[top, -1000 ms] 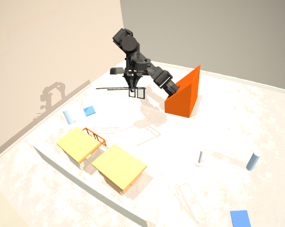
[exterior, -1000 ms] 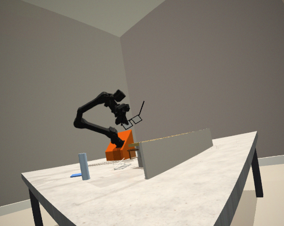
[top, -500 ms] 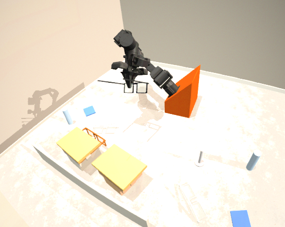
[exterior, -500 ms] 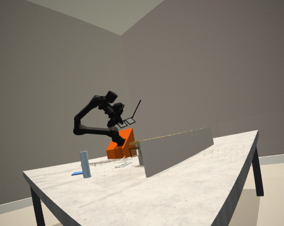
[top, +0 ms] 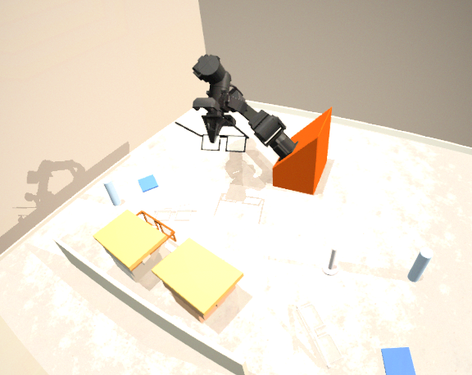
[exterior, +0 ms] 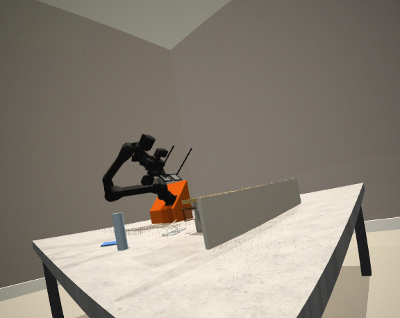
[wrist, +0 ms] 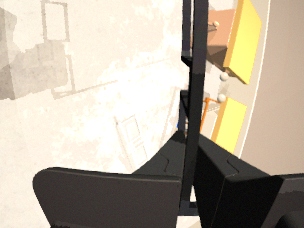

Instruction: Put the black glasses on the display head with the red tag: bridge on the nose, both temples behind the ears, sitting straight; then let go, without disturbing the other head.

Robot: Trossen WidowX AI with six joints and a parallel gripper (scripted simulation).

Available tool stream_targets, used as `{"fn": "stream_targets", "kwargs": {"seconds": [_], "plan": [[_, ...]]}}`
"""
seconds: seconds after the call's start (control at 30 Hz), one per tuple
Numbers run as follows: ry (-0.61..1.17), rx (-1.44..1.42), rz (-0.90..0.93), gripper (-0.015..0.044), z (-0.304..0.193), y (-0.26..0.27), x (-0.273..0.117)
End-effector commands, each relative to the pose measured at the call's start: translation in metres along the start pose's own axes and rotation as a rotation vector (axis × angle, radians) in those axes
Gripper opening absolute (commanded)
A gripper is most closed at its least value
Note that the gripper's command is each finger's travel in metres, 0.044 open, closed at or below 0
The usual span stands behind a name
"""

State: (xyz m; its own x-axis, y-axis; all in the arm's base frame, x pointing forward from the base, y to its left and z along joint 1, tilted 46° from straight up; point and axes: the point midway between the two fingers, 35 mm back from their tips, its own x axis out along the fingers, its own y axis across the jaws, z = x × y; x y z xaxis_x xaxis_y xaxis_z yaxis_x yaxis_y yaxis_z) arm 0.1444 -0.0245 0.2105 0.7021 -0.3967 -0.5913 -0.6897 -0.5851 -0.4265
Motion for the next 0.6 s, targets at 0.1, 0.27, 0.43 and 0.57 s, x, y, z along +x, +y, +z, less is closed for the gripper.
{"fn": "stream_targets", "kwargs": {"seconds": [0.1, 0.27, 0.43, 0.57], "plan": [[0.0, 0.0, 0.0, 0.0, 0.0, 0.0, 0.0], [0.0, 0.0, 0.0, 0.0, 0.0, 0.0, 0.0], [0.0, 0.0, 0.0, 0.0, 0.0, 0.0, 0.0], [0.0, 0.0, 0.0, 0.0, 0.0, 0.0, 0.0]]}}
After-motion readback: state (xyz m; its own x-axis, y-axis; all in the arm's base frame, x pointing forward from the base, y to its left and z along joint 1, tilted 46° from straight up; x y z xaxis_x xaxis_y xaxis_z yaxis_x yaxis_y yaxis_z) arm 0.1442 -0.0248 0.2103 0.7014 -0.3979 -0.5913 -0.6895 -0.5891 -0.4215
